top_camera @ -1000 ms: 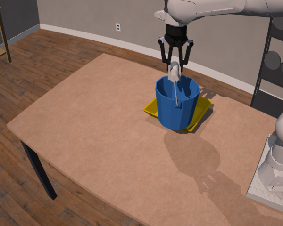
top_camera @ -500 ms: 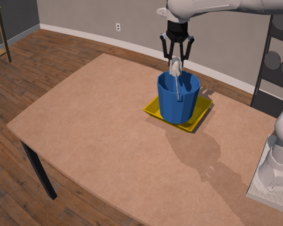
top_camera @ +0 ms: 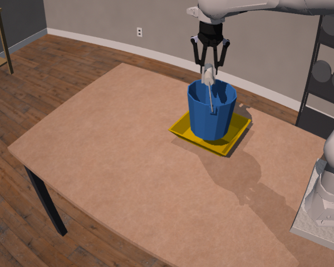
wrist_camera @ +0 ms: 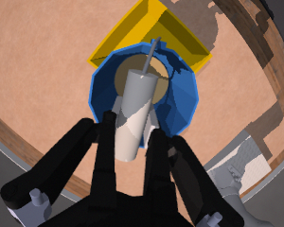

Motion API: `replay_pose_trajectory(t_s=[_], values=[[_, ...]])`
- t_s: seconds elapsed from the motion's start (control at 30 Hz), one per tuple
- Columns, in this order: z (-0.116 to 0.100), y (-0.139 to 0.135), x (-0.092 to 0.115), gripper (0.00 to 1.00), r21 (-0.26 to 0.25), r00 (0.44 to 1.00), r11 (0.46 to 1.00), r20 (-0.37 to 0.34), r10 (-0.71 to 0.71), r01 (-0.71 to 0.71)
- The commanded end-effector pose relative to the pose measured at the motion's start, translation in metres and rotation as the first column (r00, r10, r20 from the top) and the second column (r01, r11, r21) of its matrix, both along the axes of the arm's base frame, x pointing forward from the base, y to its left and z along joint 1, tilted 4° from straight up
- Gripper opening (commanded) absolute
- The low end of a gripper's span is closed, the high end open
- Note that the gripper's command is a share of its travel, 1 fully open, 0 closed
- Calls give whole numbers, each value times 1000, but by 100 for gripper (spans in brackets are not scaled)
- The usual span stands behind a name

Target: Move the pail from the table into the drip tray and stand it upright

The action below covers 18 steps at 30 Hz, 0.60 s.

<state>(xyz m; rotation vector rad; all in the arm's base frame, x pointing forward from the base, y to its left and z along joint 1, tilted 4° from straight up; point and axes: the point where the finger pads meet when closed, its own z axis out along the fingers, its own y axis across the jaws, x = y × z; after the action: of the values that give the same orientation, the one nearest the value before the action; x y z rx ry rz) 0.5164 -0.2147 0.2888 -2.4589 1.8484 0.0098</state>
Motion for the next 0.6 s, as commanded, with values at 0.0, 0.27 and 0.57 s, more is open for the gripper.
replay_pose_trajectory(t_s=[0.0, 0.27, 0.57], values=[[6, -11, 2, 0, -11, 1000, 1000, 8, 24, -24], [6, -22, 3, 0, -11, 1000, 1000, 8, 24, -24], [5, -36, 5, 0, -11, 1000, 1000, 8, 24, -24]])
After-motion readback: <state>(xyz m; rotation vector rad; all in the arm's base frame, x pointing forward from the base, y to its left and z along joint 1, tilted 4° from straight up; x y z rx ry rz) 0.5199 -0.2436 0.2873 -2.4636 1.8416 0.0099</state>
